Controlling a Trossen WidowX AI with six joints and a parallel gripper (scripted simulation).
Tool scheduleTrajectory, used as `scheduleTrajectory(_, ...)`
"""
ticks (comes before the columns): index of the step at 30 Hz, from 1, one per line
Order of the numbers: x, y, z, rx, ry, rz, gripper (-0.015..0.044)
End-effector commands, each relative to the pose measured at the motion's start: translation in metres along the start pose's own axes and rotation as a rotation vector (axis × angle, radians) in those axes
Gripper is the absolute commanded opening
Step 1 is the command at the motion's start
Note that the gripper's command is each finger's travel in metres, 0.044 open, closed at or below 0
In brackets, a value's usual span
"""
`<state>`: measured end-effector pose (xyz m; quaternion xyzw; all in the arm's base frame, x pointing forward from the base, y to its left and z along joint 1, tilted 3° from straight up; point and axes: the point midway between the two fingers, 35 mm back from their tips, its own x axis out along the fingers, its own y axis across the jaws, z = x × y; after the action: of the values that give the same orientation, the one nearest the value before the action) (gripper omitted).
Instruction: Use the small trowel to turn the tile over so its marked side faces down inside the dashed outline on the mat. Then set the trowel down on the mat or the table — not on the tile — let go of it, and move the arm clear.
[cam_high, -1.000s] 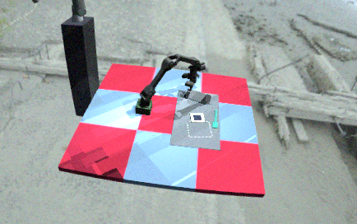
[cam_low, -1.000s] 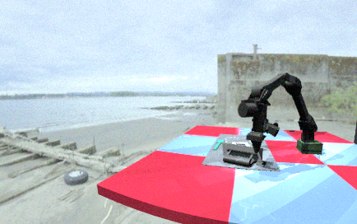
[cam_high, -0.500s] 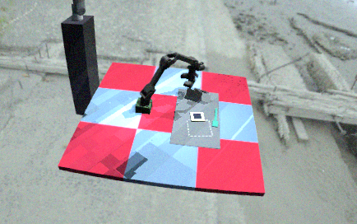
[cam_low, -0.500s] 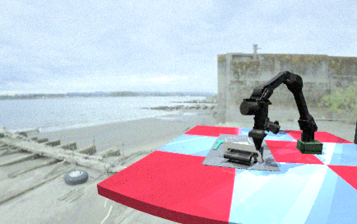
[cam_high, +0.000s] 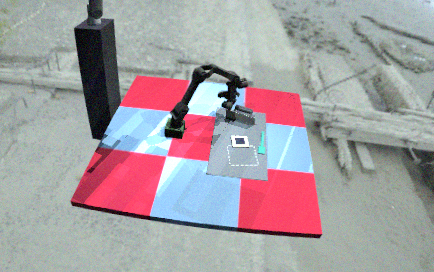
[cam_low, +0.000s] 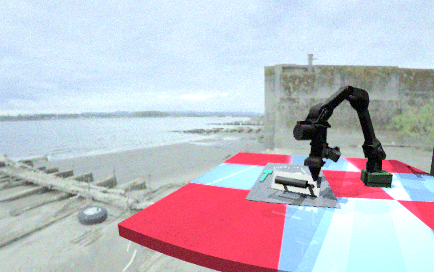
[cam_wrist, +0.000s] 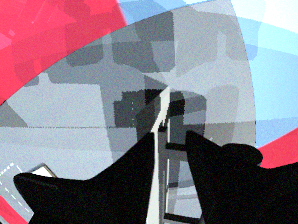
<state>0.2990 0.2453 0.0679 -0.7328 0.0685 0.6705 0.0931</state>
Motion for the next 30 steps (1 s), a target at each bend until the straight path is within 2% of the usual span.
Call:
scheduleTrajectory(1, 0.0, 0.01, 0.0, -0.001, -0.003, 0.004, 0.01)
scheduleTrajectory(11, 0.001, 0.035, 0.0, -0.001, -0.002, 0.007, 0.01)
scheduleTrajectory(22, 0.0, 0.026, -0.001, 0.001, -0.003, 0.007, 0.01)
scheduleTrajectory(30, -0.006, -0.002, -0.002, -0.002, -0.003, 0.001, 0.01)
